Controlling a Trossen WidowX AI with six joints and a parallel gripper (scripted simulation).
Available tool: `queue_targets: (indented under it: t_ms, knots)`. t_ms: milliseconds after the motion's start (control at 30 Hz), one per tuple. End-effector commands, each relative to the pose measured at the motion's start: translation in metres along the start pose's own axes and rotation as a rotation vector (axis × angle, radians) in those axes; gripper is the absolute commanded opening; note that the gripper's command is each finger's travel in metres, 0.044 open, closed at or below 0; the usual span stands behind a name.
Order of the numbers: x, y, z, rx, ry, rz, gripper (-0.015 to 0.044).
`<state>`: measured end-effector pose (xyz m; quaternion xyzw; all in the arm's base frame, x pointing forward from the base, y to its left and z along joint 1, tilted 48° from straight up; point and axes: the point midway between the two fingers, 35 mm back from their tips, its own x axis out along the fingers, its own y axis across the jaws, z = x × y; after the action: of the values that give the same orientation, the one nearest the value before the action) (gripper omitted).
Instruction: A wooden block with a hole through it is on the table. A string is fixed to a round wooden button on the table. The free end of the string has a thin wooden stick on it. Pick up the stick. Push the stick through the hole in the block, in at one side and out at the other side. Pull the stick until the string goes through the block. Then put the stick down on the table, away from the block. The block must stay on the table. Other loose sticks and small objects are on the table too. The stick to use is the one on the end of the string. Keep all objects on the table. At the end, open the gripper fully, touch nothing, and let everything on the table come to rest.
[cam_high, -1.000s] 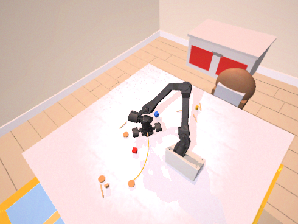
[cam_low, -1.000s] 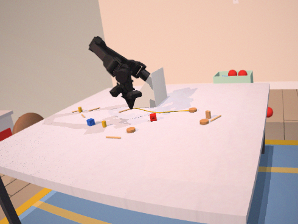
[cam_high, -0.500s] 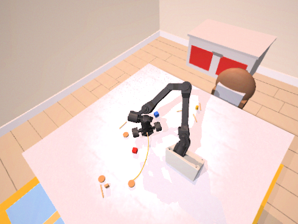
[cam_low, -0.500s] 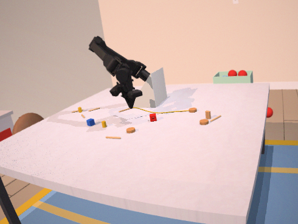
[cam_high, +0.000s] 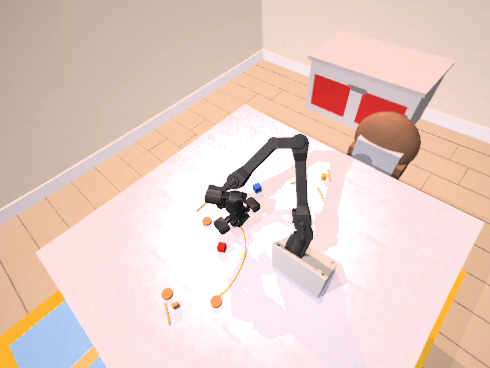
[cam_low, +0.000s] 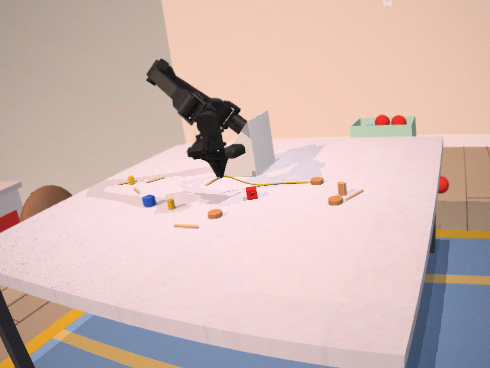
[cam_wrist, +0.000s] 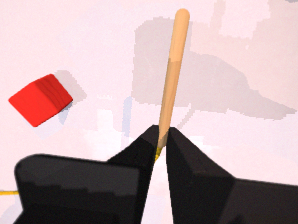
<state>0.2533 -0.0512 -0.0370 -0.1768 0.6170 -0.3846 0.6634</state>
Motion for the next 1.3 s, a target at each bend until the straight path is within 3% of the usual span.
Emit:
queue_targets:
  t_ms: [0, 1267]
  knots:
    - [-0.002, 0.006, 0.002, -0.096, 0.006, 0.009, 0.0000]
    - [-0.006, 0.054, -0.007, -1.111, 0.064, 0.038, 0.0000]
